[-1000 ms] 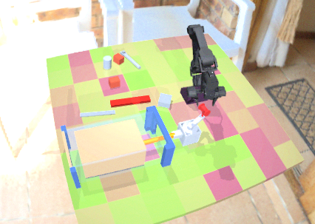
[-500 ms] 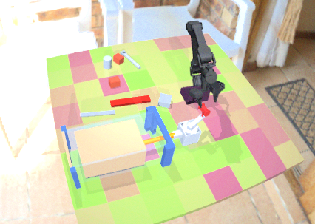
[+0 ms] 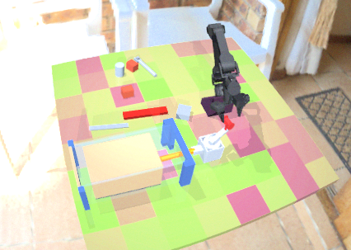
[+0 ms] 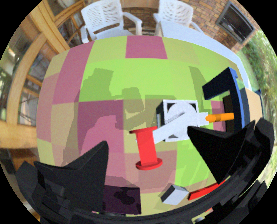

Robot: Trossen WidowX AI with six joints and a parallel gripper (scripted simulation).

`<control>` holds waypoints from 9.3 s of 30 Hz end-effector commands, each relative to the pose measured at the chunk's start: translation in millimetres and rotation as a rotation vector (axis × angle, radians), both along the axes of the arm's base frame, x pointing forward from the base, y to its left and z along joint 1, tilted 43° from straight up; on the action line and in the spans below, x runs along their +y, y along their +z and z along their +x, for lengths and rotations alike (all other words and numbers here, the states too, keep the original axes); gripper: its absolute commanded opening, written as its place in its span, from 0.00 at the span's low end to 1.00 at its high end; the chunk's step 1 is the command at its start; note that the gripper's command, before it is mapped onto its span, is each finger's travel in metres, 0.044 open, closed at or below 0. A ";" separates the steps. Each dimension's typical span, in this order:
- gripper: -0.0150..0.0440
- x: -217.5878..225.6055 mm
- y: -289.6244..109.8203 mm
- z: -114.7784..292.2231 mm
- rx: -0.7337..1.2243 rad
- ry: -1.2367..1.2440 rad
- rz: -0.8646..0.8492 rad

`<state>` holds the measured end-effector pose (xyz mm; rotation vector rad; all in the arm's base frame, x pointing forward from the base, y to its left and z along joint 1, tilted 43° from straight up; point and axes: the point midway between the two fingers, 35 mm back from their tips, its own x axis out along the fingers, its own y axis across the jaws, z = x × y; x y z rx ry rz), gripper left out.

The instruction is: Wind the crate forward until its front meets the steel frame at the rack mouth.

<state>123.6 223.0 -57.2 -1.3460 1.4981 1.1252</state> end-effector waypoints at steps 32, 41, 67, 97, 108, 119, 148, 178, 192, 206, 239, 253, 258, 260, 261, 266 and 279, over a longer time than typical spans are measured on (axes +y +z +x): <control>1.00 -40.7 -42.0 -7.7 0.007 0.006 -0.009; 0.78 -37.6 -40.3 -6.8 0.005 -0.001 -0.003; 0.25 -40.9 -42.1 -7.8 0.007 0.006 -0.009; 0.25 -63.7 -24.5 8.1 0.006 0.006 -0.011; 0.25 -73.5 -17.4 19.1 0.005 0.006 -0.012; 0.25 -82.3 -11.4 32.6 0.005 0.006 -0.013; 0.25 -96.8 -3.9 72.8 0.002 0.006 -0.015; 0.25 -97.4 -8.9 117.5 0.000 0.006 -0.015; 0.25 -92.5 -15.4 136.8 -0.001 0.006 -0.015; 0.25 -84.5 -24.3 154.0 -0.003 0.006 -0.015; 0.25 -55.6 -52.5 182.3 -0.005 0.006 -0.012; 0.25 -40.5 -66.0 187.6 -0.006 0.006 -0.011; 0.25 -35.2 -70.6 188.4 -0.006 0.006 -0.011; 0.25 -32.9 -72.6 188.6 -0.006 0.006 -0.010; 0.25 -31.5 -73.8 188.6 -0.006 0.006 -0.010; 0.25 -26.0 -78.4 188.6 -0.006 0.006 -0.010; 0.25 -10.9 -90.9 185.8 -0.006 0.006 -0.008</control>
